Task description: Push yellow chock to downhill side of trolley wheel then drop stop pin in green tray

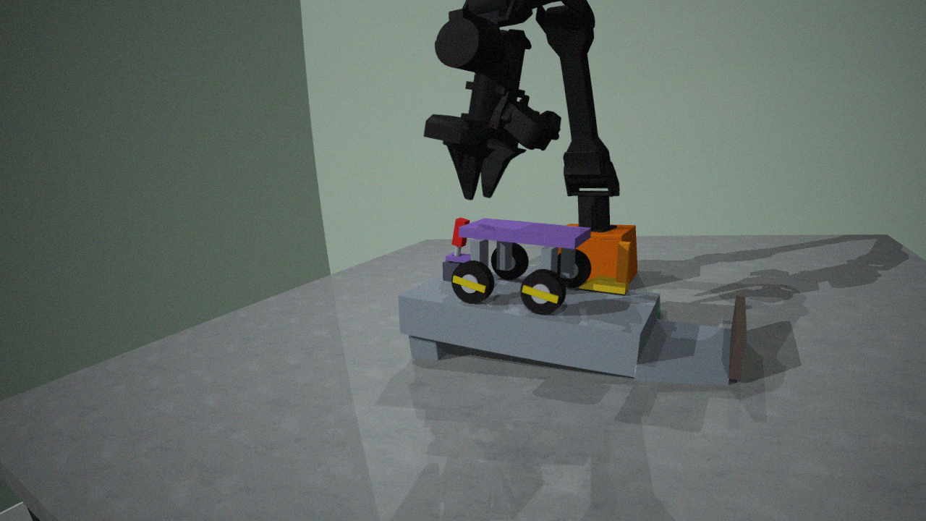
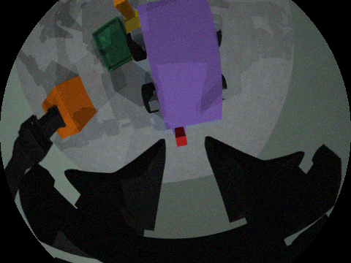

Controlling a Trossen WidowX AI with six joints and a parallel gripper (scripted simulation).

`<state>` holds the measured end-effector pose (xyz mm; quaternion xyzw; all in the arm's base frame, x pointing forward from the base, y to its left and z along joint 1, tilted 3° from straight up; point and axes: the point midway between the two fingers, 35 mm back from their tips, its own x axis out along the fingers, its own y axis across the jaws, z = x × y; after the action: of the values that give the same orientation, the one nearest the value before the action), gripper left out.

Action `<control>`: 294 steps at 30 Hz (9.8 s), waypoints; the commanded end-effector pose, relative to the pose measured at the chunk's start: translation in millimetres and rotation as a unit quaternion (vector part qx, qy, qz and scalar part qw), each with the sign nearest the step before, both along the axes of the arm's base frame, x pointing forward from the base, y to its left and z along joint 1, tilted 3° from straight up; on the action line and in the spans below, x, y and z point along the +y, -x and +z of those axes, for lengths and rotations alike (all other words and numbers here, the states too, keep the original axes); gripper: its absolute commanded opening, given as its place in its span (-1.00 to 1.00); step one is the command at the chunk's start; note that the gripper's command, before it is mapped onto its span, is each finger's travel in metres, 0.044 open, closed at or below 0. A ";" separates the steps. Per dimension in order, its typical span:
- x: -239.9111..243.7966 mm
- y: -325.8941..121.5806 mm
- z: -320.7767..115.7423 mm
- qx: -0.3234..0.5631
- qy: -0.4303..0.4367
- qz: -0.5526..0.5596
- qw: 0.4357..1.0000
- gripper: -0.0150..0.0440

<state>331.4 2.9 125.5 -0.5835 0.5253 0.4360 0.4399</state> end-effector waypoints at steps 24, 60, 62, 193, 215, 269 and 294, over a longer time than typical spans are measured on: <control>-23.1 -2.0 -19.4 0.027 0.017 0.063 0.998 0.15; -34.1 -4.4 -60.5 0.027 0.018 0.063 0.998 0.15; -34.9 -4.2 -63.1 0.027 0.018 0.063 0.998 0.15; -76.4 68.3 -19.9 0.030 0.020 0.063 0.997 -0.49; -20.8 83.6 -31.1 0.031 0.017 0.063 0.997 -0.49; 134.5 116.4 -50.4 0.050 -0.004 0.172 0.984 -0.49; 129.6 116.6 -50.1 0.087 -0.037 0.527 0.844 -0.49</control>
<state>214.1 133.4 74.0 -0.7121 0.1943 0.6595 0.1423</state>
